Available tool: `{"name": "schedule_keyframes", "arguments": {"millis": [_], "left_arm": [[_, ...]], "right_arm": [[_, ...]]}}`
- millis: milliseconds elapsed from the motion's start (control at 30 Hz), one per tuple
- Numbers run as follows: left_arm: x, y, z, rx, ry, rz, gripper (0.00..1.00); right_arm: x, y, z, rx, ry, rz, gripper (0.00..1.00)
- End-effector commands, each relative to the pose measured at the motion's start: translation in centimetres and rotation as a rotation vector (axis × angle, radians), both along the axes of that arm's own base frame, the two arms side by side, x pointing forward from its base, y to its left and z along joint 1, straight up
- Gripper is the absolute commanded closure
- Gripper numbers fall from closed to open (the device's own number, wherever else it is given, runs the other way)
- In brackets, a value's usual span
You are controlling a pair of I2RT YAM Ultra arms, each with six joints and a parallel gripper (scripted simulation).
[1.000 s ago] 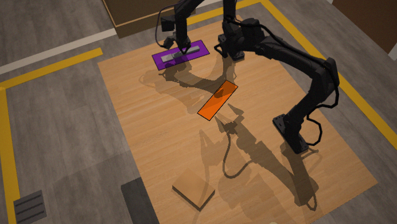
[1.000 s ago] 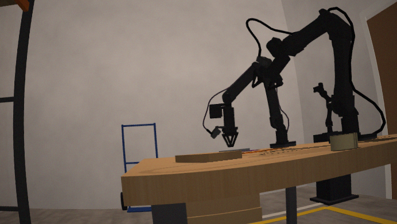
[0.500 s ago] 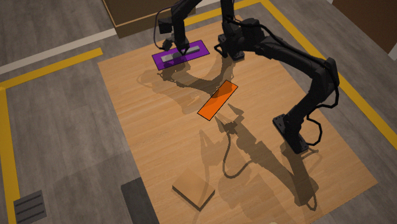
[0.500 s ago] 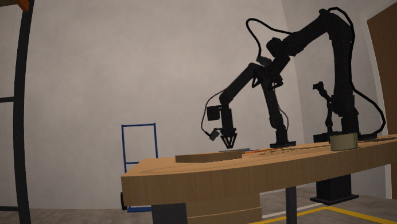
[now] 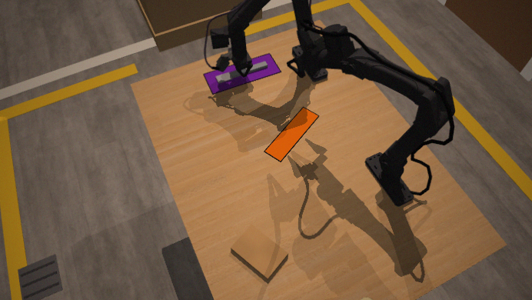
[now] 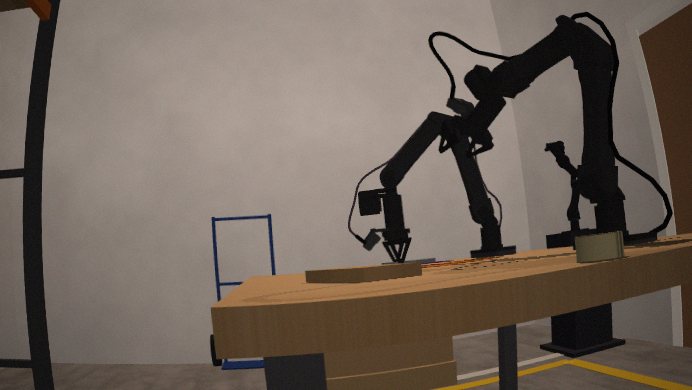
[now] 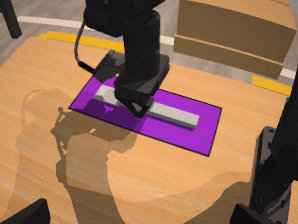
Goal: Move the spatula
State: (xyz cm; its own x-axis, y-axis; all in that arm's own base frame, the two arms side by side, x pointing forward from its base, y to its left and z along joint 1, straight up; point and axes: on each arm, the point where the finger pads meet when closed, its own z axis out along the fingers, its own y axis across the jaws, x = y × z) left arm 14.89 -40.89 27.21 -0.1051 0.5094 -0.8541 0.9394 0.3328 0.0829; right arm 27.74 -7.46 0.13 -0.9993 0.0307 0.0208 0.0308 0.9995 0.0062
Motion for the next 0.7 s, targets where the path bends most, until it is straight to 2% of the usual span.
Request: {"name": "schedule_keyframes", "arguments": {"millis": [0,533,567,633,667], "left_arm": [[0.06,0.38,0.86,-0.014,-0.010,0.010,0.00],[0.06,0.38,0.86,-0.014,-0.010,0.010,0.00],[0.06,0.38,0.86,-0.014,-0.010,0.010,0.00],[0.06,0.38,0.86,-0.014,-0.010,0.010,0.00],[0.06,0.38,0.86,-0.014,-0.010,0.010,0.00]], "right_arm": [[0.64,0.03,-0.09,-0.014,-0.033,0.010,0.36],[0.80,-0.02,-0.25,-0.015,-0.038,0.012,0.36],[0.53,-0.21,-0.09,-0.016,-0.042,0.011,0.44],[0.53,-0.21,-0.09,-0.016,-0.042,0.008,0.44],[0.53,-0.21,-0.09,-0.016,-0.042,0.008,0.48]]}}
